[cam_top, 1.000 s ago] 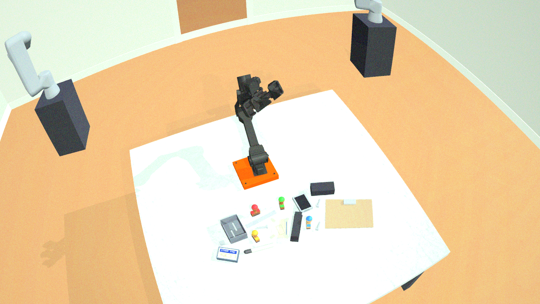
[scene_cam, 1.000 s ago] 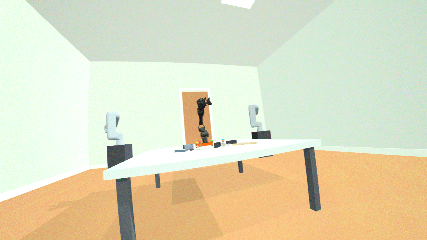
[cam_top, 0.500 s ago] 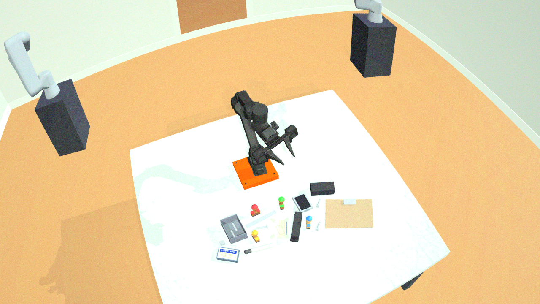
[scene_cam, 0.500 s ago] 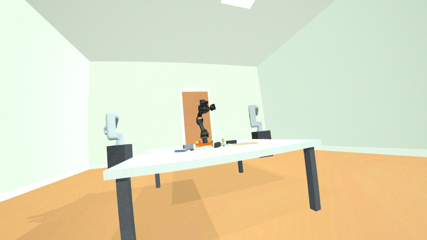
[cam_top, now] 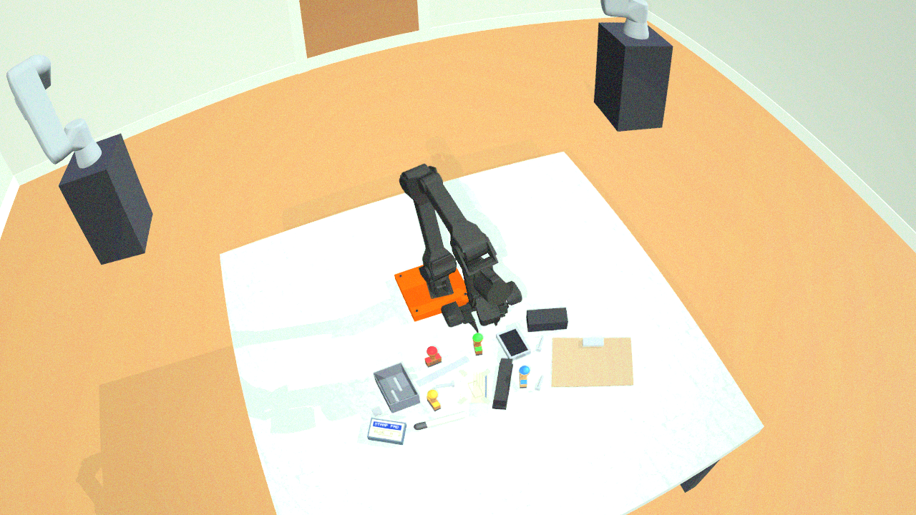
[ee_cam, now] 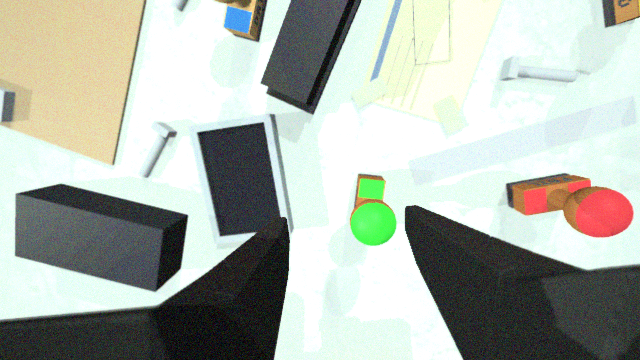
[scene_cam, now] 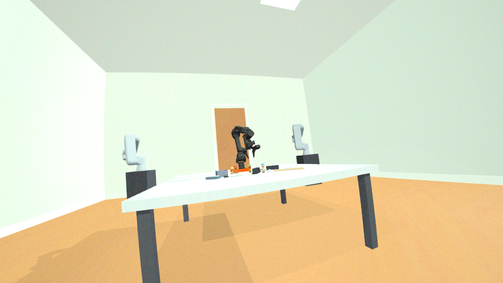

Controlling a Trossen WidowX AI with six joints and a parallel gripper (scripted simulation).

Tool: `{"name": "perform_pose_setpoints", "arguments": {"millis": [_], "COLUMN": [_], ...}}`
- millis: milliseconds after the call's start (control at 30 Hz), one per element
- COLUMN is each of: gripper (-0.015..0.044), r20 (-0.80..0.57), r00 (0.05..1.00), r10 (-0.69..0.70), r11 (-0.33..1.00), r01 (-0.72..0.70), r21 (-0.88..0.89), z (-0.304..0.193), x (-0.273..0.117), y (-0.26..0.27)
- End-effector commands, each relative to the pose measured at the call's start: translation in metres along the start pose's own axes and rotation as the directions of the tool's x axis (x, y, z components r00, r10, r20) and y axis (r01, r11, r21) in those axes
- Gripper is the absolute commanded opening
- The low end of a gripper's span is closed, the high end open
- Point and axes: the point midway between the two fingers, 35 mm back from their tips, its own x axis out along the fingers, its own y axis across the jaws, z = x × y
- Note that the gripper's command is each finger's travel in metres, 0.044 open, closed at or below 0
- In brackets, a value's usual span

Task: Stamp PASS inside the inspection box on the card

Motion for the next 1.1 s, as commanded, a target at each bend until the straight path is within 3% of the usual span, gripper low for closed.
{"name": "perform_pose_setpoints", "arguments": {"millis": [0,1067], "gripper": [0.0218,0.0218], "r20": [-0.190,-0.189], "r00": [0.978,0.978], "r10": [-0.081,-0.082], "r11": [0.996,0.996], "r01": [0.074,0.075], "r21": [-0.044,-0.044], "z": [-0.024,-0.025], "x": [0.016,0.050], "y": [-0.013,-0.016]}}
